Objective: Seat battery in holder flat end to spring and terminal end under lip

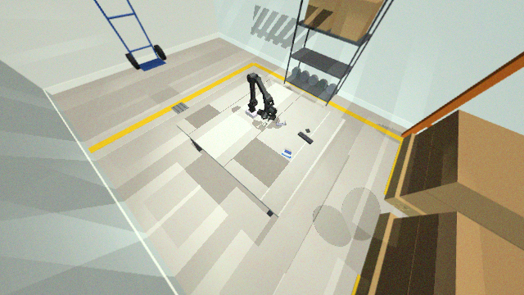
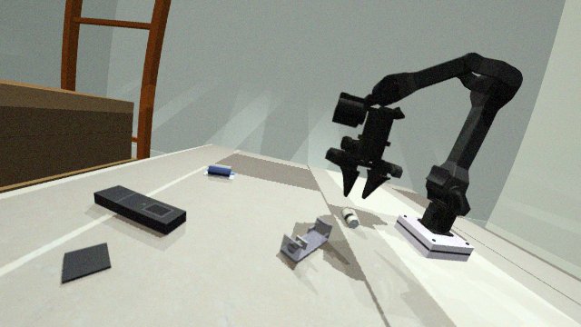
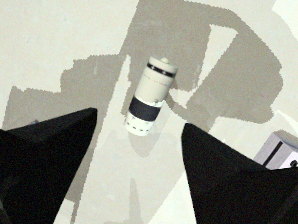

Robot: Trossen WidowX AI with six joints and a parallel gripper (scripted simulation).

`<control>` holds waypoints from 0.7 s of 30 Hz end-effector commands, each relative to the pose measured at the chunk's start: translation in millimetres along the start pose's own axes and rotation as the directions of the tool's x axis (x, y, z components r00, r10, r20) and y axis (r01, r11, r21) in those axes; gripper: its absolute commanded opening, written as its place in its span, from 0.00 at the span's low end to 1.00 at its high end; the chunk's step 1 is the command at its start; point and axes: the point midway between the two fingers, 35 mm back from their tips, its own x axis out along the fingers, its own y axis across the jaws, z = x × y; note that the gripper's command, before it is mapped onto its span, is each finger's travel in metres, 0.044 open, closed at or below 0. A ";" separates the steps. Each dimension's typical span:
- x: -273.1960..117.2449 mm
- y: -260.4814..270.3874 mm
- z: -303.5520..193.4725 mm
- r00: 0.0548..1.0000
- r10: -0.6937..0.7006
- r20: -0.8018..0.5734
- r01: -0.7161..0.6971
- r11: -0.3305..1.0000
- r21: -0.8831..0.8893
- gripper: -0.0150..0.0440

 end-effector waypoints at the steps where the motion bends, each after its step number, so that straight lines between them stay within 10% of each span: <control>1: 13.1 -5.3 0.0 1.000 -0.013 -0.012 0.015 0.978 0.210 0.68; 21: 33.5 -4.3 0.3 1.000 -0.013 -0.012 0.015 0.978 0.210 0.68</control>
